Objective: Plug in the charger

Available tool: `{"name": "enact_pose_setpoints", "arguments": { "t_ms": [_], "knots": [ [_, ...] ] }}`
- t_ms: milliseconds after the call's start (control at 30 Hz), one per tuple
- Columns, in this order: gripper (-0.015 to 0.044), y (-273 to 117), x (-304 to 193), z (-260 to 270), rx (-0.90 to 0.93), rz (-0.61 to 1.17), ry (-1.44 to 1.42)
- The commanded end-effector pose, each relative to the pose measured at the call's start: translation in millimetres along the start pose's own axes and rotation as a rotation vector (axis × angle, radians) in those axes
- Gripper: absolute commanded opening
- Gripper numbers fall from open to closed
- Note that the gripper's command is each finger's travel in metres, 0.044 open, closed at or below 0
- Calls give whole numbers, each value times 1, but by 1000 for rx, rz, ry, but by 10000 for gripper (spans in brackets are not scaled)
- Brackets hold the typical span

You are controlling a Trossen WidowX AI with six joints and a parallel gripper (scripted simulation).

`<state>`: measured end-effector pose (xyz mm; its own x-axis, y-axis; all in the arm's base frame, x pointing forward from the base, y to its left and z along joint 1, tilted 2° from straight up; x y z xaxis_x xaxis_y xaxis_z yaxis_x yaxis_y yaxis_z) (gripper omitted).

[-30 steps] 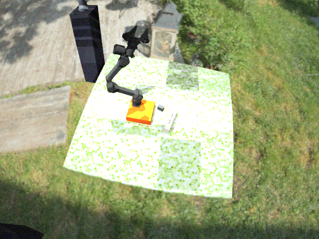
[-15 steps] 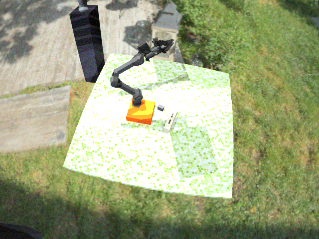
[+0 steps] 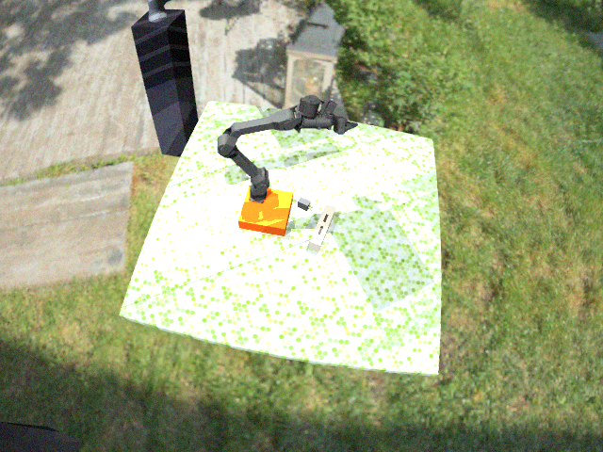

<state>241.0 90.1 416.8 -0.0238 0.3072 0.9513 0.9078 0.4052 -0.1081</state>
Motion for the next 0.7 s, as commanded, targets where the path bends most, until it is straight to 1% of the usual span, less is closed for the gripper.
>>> {"name": "enact_pose_setpoints", "arguments": {
  "t_ms": [0,167,333,667],
  "knots": [
    [440,21,-45,3,12,192,138],
    [440,33,-93,5,-3,397,283],
    [440,36,-139,8,-39,596,423],
    [440,25,-221,23,-145,990,707]
  ]
}}
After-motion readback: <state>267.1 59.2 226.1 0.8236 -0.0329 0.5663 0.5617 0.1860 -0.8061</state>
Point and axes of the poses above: the point midway between the two fingers, 35 mm back from their tips, its own y axis out along the fingers, its own z axis across the jaws, x = y × z, the point moved 6 cm from there along -y, back along the fingers, and after that the axes turned 12 degrees about y, right-handed, at the moved point
